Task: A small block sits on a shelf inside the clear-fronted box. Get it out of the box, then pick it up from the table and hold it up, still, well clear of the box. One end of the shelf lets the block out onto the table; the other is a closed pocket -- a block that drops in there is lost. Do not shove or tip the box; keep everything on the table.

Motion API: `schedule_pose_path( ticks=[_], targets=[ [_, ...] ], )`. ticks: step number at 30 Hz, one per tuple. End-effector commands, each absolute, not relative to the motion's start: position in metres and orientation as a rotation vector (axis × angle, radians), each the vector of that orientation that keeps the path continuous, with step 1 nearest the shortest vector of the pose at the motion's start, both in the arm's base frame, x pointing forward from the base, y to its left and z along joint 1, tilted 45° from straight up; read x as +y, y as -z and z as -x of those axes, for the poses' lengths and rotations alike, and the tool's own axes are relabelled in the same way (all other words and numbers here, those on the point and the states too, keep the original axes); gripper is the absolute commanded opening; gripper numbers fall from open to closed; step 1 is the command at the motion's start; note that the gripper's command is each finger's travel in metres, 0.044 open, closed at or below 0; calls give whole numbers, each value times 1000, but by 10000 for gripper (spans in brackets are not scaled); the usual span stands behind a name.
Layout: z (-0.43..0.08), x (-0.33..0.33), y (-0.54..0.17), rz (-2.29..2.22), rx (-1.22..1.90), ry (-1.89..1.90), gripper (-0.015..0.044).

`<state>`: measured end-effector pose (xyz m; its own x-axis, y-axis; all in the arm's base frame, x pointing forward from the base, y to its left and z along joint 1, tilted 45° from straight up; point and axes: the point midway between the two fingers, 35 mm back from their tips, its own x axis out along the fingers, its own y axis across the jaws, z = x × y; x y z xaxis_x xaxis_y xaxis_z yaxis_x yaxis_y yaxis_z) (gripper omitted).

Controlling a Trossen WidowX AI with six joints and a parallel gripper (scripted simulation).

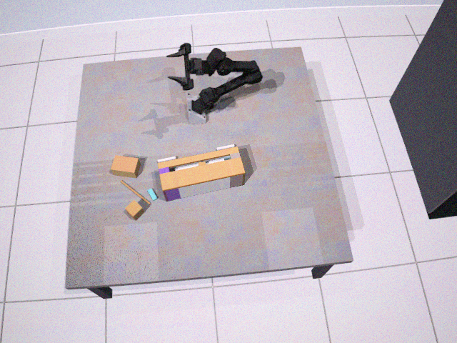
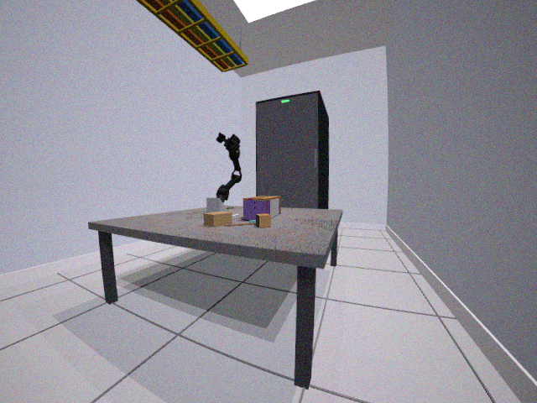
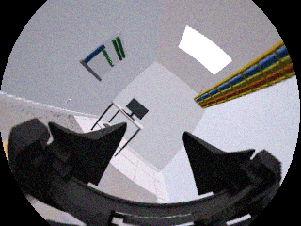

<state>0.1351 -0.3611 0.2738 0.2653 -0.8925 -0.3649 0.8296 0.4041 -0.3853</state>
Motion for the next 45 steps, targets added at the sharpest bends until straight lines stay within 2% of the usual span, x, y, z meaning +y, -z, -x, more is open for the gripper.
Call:
schedule_pose_path(
  ticks=[1,7,12,17,23,45],
  targets=[
    [-186,-338,-242,262,793,855,400],
    [-251,-278,-192,498,1015,295,400],
    [-287,-210,-159,696,1075,-213,400],
    [-302,-132,-135,875,1013,-755,400],
    [-295,-40,-123,1014,782,-1373,400],
    [-296,-20,-111,1024,743,-1443,400]
  ],
)
